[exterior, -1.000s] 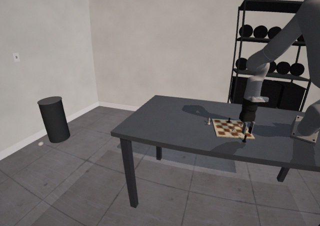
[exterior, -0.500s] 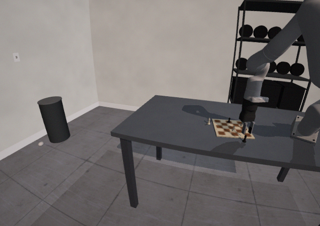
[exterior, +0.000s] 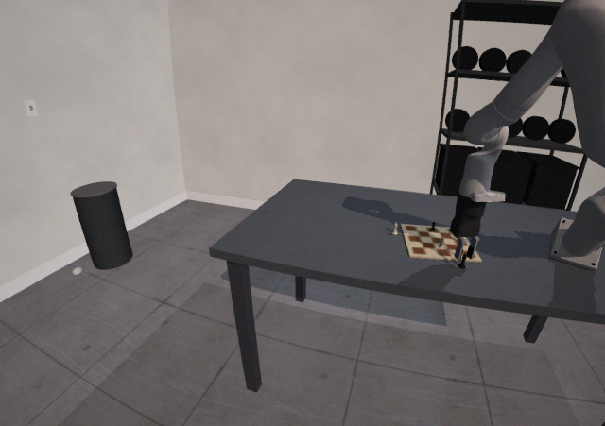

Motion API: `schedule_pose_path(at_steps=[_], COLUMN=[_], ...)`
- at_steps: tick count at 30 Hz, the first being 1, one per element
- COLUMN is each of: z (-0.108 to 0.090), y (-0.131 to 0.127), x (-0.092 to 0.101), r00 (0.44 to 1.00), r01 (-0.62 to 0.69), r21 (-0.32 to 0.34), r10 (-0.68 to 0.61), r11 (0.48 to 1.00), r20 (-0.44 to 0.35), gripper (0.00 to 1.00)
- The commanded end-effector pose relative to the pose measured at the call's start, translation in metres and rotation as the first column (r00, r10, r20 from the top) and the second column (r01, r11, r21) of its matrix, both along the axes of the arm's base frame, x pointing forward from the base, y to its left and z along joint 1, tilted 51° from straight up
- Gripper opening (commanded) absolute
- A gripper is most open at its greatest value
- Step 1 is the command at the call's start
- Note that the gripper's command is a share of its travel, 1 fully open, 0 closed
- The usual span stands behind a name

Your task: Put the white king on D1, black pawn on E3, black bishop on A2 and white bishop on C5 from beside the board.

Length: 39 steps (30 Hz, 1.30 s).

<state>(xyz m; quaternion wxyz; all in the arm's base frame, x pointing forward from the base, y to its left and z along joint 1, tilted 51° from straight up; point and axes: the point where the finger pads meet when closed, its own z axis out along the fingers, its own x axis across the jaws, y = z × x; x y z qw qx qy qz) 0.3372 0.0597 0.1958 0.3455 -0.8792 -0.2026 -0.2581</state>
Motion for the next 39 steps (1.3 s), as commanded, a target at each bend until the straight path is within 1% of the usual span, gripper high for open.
schedule_pose_path(at_steps=[1,8,39], z=[-0.0048,-0.0085,-0.0085], y=[0.0077,0.0118,0.0118], x=[0.0016,0.0034,0.0034], r00=[1.000,1.000,1.000], r01=[-0.008,-0.008,-0.008], r21=[0.003,0.003,0.003], r10=[0.008,0.008,0.008], r11=[1.000,1.000,1.000], r20=[0.004,0.004,0.004], gripper=[0.73,0.73,0.73])
